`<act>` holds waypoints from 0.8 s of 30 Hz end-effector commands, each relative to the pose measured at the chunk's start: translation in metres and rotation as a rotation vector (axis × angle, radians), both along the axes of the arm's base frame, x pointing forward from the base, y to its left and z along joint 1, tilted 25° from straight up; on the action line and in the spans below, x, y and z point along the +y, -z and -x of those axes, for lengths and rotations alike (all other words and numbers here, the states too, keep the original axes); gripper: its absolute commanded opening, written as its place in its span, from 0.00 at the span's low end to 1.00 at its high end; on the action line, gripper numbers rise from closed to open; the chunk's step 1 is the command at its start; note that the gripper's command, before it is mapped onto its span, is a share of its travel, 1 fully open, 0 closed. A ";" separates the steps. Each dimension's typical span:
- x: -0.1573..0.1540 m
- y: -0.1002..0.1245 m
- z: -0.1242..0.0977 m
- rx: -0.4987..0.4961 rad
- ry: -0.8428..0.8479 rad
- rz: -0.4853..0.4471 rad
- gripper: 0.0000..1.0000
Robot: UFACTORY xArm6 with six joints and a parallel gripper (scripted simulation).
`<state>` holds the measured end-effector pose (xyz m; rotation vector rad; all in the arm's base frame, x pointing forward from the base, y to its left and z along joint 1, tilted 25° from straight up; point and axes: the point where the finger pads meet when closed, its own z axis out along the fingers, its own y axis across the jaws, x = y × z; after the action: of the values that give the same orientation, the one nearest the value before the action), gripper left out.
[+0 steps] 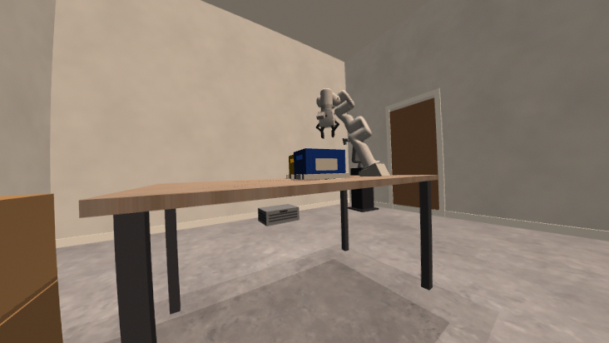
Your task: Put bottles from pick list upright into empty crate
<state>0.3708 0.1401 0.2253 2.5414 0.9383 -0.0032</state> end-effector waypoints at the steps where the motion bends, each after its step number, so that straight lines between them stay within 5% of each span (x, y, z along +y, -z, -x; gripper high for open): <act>1: 0.025 0.002 0.010 -0.003 0.000 -0.001 0.65; 24: 0.110 0.015 0.051 -0.003 0.000 -0.002 0.65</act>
<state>0.3241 0.2371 0.2105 2.5411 0.9399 -0.0025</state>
